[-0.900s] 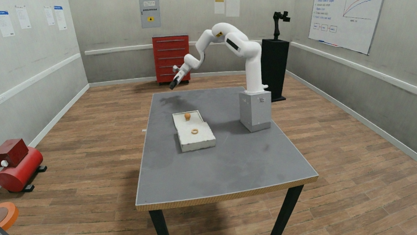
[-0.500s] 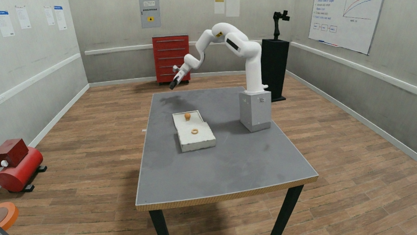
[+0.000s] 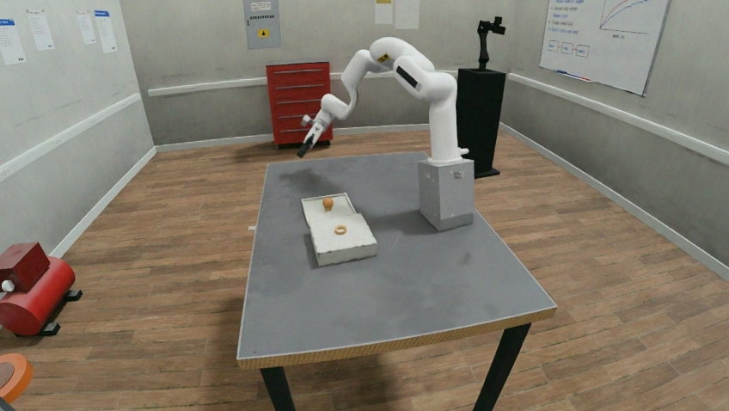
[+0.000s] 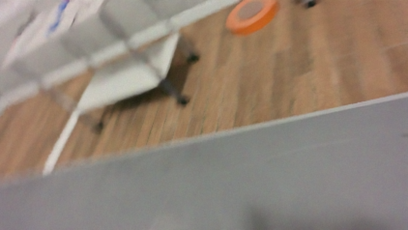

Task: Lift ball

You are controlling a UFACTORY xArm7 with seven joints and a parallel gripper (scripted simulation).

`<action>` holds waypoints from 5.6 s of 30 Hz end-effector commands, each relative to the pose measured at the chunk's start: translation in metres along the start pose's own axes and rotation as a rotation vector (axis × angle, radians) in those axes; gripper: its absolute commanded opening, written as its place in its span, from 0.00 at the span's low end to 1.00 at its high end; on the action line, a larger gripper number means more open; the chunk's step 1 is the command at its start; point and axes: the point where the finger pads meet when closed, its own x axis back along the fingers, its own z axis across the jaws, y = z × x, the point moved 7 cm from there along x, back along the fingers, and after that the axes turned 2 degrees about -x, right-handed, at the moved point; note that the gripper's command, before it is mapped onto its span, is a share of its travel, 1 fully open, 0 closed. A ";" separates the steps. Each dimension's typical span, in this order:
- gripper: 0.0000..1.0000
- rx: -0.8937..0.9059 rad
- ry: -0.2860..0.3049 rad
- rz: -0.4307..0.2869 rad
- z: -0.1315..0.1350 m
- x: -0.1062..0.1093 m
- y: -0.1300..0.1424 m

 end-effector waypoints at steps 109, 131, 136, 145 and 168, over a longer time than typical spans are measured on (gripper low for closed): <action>0.00 1.568 -0.083 -0.983 -0.296 -0.155 0.120; 0.00 1.568 -0.084 -0.983 -0.308 -0.140 0.108; 0.00 1.568 -0.084 -0.983 -0.308 -0.140 0.108; 0.00 1.568 -0.084 -0.983 -0.308 -0.140 0.108; 0.00 1.568 -0.084 -0.983 -0.308 -0.140 0.108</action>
